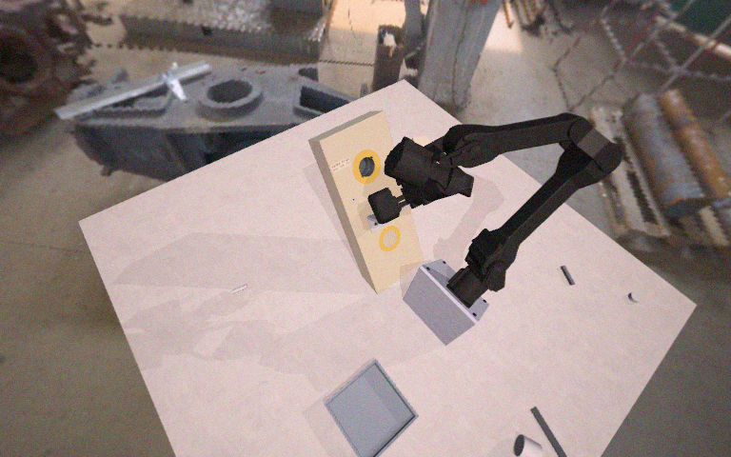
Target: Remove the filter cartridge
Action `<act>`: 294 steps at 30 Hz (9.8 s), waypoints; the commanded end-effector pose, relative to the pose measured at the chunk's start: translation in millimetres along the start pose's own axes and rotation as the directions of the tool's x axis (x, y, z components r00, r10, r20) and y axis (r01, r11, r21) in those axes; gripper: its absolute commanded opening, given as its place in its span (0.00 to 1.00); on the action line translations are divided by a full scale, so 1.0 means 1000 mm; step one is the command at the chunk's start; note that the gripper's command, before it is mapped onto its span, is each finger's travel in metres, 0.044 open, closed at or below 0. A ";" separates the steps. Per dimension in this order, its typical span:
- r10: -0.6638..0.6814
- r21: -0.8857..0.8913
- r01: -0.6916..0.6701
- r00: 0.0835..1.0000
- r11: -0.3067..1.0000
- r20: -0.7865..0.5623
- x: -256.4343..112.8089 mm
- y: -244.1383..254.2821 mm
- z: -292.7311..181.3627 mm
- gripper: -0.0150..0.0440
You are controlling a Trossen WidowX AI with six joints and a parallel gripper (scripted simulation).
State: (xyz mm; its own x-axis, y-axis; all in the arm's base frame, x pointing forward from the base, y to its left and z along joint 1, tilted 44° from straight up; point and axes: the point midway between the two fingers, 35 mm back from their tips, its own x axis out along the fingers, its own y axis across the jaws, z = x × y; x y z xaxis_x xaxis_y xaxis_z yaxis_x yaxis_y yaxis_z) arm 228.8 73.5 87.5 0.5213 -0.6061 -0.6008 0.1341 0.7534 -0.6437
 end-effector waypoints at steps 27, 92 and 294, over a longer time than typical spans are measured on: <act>-0.001 -0.102 -0.001 1.000 0.995 -0.023 0.046 0.000 -0.006 0.77; 0.003 -0.101 -0.006 1.000 0.995 -0.025 -0.044 0.065 0.020 0.25; 0.437 -0.812 -0.518 0.686 -0.270 -0.582 -0.014 0.224 -0.346 1.00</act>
State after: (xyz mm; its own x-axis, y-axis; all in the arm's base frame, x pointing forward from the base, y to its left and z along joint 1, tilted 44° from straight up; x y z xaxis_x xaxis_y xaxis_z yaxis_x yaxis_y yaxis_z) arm -39.7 162.7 -212.0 -0.0741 -0.2367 -0.9688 -0.9901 -0.0983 0.0998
